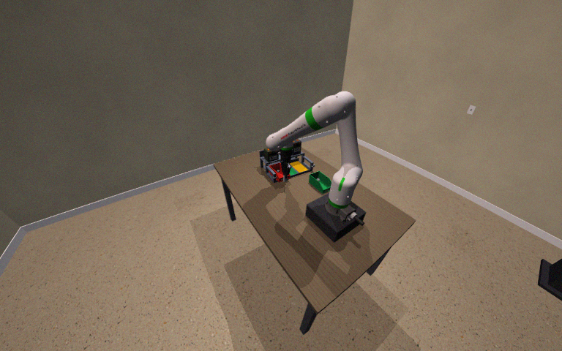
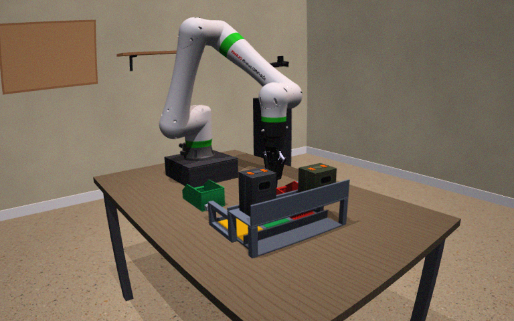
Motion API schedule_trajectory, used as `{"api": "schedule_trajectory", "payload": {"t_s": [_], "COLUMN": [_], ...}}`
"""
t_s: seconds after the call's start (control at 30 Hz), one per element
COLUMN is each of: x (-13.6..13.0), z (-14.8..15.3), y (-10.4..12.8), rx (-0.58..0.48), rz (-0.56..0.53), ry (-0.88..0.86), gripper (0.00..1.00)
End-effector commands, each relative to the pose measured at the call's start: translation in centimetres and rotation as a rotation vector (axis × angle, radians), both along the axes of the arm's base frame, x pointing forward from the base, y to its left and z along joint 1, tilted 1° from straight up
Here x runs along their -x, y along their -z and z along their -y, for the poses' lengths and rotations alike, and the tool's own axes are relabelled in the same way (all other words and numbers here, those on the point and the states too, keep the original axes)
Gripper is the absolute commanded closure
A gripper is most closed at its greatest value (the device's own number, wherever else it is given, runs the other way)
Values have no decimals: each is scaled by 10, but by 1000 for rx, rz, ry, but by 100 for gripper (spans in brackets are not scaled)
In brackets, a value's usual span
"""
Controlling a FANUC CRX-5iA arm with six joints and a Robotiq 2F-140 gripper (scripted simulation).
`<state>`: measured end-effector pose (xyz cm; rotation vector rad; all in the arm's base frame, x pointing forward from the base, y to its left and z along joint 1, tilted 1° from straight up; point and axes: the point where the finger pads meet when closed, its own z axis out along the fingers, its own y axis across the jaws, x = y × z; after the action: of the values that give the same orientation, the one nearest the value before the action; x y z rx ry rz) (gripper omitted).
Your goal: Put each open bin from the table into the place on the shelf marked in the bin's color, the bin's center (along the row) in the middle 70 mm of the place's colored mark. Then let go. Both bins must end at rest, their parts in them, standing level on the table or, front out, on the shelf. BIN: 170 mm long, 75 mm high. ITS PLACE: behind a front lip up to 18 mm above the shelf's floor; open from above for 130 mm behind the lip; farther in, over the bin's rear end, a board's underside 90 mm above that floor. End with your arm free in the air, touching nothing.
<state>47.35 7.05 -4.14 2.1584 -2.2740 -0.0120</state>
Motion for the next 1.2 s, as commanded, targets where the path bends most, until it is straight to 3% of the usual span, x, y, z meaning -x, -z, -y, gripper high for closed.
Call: {"api": "schedule_trajectory", "payload": {"t_s": [0.0,1.17], "x": [-2,-24], "z": [0,1], "y": [0,0], "rx": [0,0], "rz": [0,0], "ry": [0,0], "gripper": [100,100]}}
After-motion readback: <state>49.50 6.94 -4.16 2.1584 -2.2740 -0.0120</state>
